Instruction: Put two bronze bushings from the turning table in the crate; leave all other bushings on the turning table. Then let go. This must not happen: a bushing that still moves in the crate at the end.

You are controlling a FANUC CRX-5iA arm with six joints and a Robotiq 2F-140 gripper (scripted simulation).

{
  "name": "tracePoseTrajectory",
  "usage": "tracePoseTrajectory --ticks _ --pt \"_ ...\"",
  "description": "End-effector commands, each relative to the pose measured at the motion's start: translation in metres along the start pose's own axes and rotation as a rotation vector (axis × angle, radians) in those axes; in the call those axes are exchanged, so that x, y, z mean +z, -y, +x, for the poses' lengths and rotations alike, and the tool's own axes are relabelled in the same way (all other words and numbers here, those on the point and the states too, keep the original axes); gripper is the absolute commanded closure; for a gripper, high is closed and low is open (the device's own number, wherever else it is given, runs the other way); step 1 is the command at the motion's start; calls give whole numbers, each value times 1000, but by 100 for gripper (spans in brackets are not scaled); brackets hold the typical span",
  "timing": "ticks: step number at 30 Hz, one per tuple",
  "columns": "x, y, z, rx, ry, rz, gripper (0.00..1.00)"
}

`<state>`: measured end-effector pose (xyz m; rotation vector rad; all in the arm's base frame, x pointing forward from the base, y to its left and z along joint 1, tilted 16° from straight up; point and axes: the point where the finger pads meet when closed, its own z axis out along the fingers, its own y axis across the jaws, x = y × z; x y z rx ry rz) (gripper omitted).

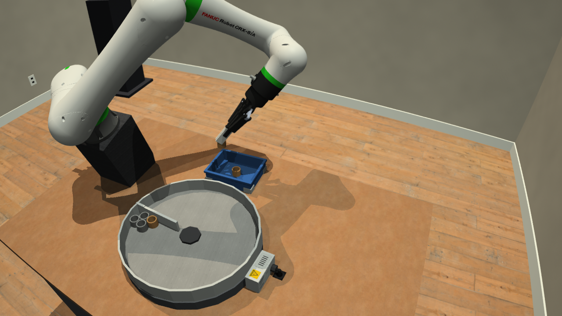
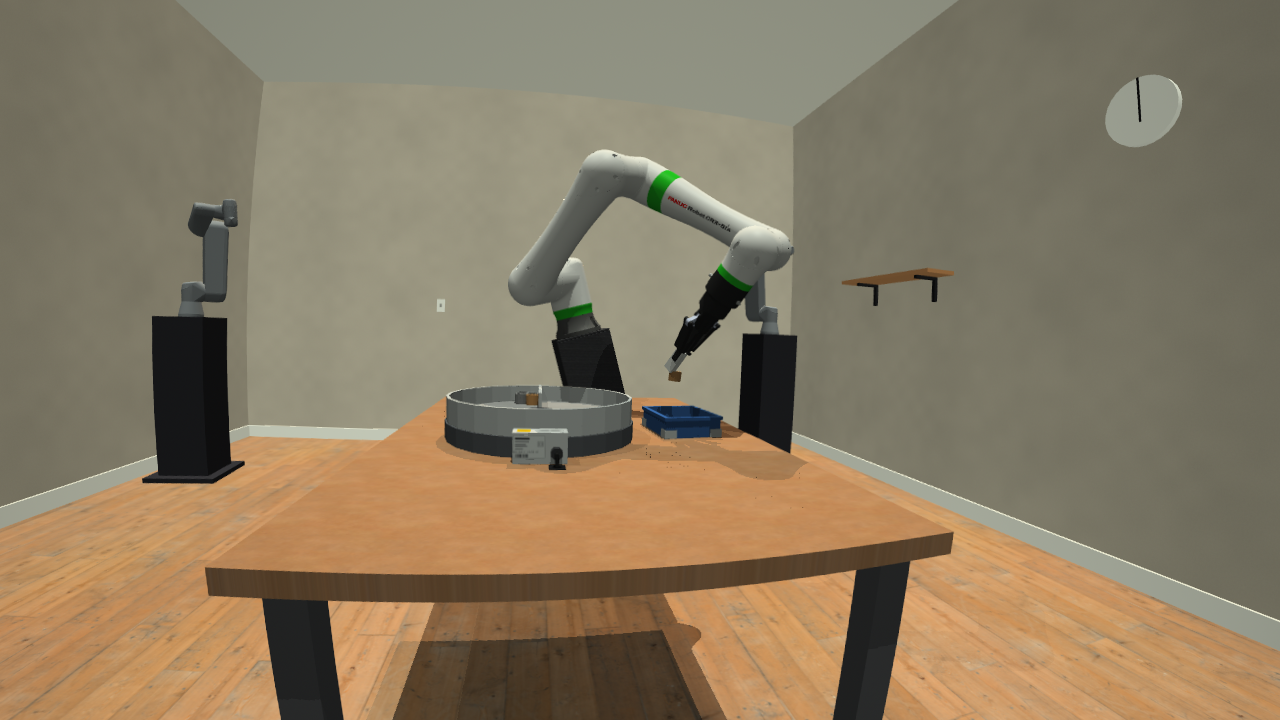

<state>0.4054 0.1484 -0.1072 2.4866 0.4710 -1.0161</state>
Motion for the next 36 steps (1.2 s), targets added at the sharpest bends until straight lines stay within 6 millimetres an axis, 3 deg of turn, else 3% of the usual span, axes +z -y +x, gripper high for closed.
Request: tracePoseTrajectory --ticks 1,19,36 --pt "0 0 0 0 0 0 100" --pt "48 1 41 0 0 0 100" --pt "51 1 43 0 0 0 100"
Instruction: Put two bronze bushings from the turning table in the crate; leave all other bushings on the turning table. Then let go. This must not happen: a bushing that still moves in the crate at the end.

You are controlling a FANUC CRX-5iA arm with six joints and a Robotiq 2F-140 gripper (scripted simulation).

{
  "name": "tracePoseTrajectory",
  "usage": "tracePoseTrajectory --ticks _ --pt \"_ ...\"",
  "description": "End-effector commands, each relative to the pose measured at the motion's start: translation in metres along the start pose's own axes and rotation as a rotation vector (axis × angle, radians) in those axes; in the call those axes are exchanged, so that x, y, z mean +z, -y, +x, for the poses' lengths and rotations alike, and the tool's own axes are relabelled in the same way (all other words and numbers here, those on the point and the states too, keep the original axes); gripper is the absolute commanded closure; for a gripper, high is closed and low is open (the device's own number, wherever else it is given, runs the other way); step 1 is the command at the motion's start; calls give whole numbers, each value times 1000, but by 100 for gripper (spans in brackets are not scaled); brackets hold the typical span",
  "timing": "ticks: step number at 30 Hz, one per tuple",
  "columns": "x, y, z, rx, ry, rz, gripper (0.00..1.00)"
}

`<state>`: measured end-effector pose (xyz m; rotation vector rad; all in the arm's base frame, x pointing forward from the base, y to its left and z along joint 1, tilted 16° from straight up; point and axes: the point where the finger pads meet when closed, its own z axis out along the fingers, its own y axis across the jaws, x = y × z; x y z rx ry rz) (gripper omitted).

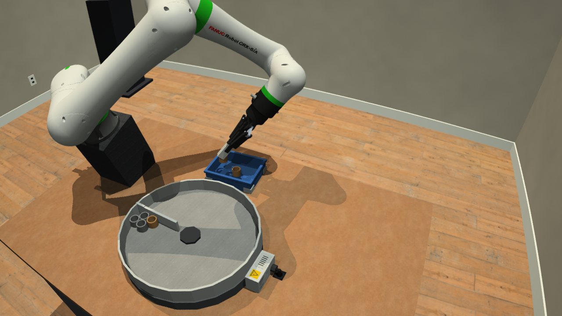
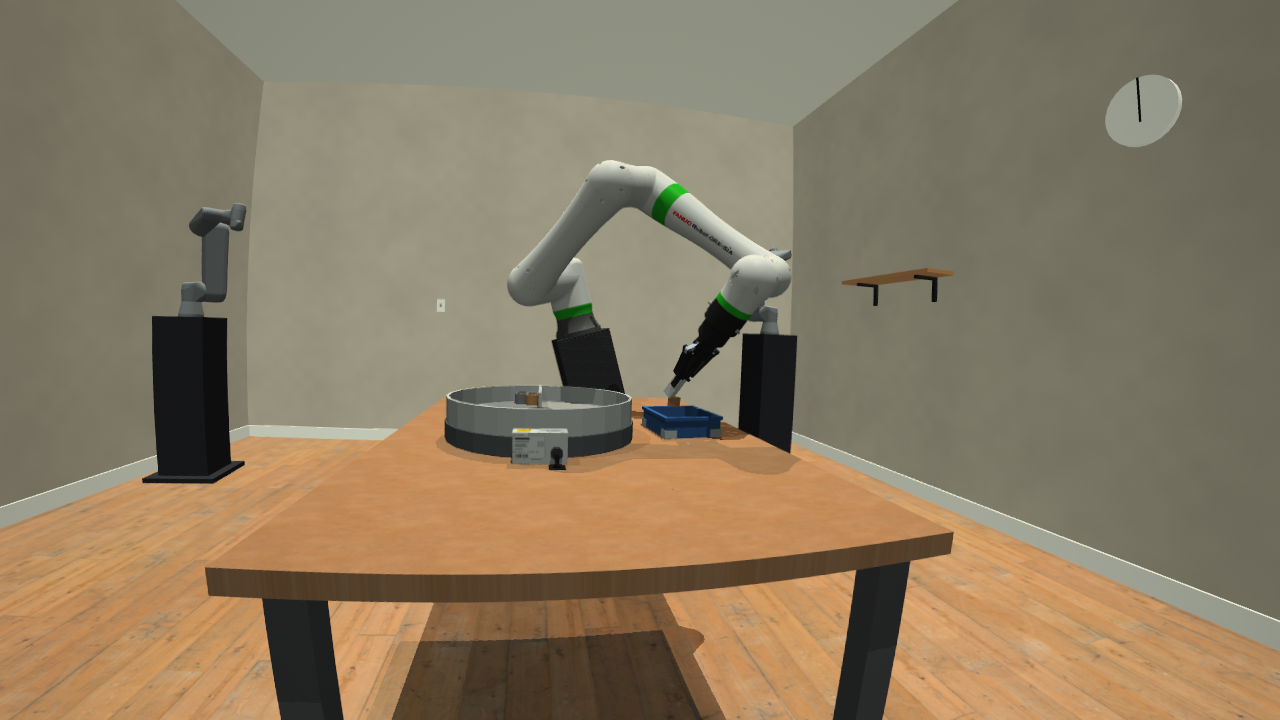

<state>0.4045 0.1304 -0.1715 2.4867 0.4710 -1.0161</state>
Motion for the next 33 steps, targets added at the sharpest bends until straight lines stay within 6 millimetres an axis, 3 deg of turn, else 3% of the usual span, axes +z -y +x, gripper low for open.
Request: tracePoseTrajectory --ticks 1,33 --pt "0 0 0 0 0 0 100" --pt "3 0 3 0 0 0 100"
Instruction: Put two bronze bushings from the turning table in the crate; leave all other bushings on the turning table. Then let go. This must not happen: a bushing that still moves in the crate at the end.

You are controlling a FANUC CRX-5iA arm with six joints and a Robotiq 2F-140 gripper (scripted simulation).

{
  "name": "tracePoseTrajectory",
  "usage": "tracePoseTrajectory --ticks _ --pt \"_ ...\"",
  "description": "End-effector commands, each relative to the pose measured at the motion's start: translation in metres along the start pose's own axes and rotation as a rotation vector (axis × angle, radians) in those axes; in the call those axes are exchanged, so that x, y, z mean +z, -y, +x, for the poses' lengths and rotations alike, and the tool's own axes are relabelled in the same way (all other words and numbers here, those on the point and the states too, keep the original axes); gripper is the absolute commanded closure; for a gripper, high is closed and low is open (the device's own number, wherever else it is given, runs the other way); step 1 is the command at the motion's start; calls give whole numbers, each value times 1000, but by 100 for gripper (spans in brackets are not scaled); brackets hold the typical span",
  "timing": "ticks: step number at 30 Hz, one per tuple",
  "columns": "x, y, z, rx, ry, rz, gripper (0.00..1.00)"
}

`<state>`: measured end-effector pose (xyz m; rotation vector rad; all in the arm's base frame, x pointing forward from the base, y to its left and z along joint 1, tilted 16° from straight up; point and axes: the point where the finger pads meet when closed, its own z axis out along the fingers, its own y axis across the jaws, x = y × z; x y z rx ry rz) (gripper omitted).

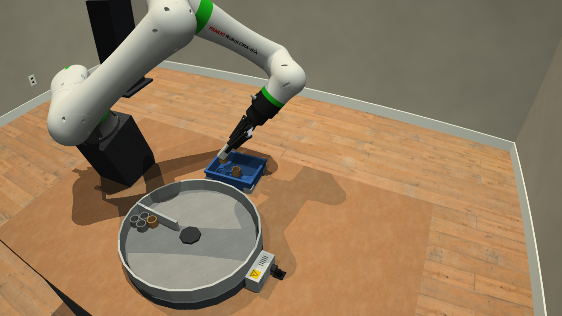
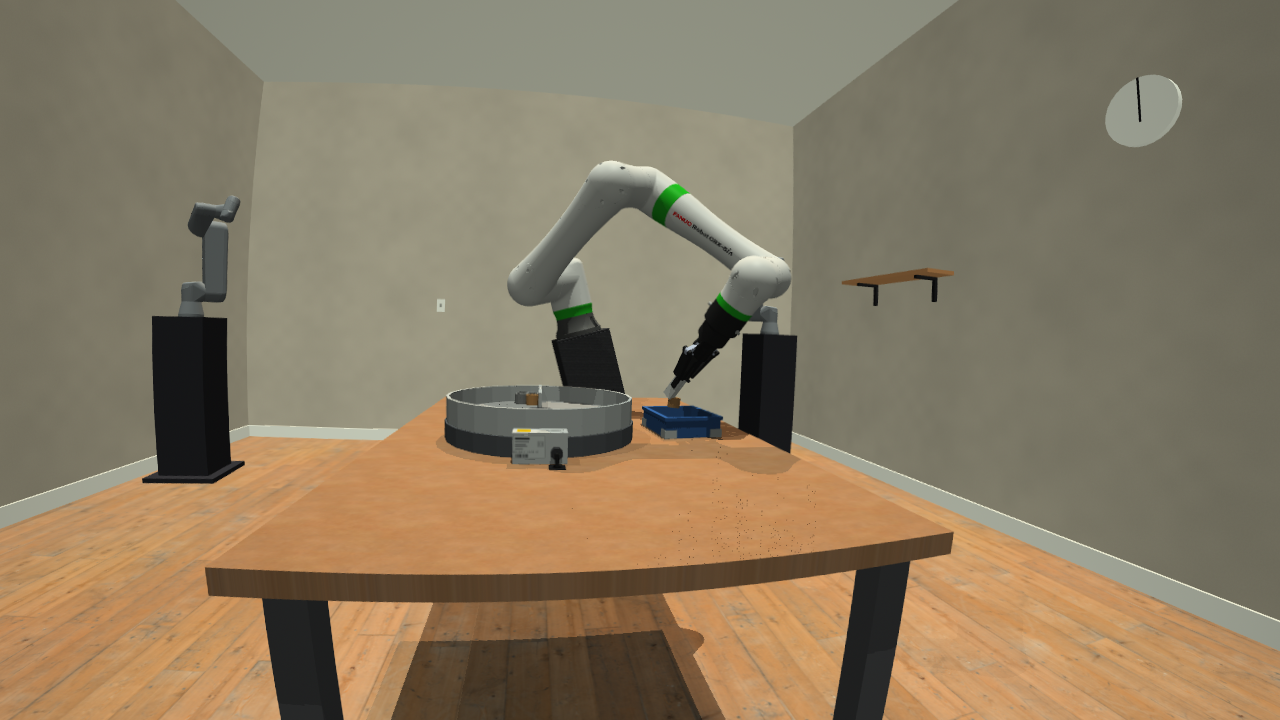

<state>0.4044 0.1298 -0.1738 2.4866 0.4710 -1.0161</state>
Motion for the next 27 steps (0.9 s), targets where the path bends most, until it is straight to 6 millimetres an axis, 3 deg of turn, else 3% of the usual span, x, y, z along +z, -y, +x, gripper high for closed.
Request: tracePoseTrajectory --ticks 1,27 --pt "2 0 2 0 0 0 100" --pt "29 0 25 0 0 0 100"
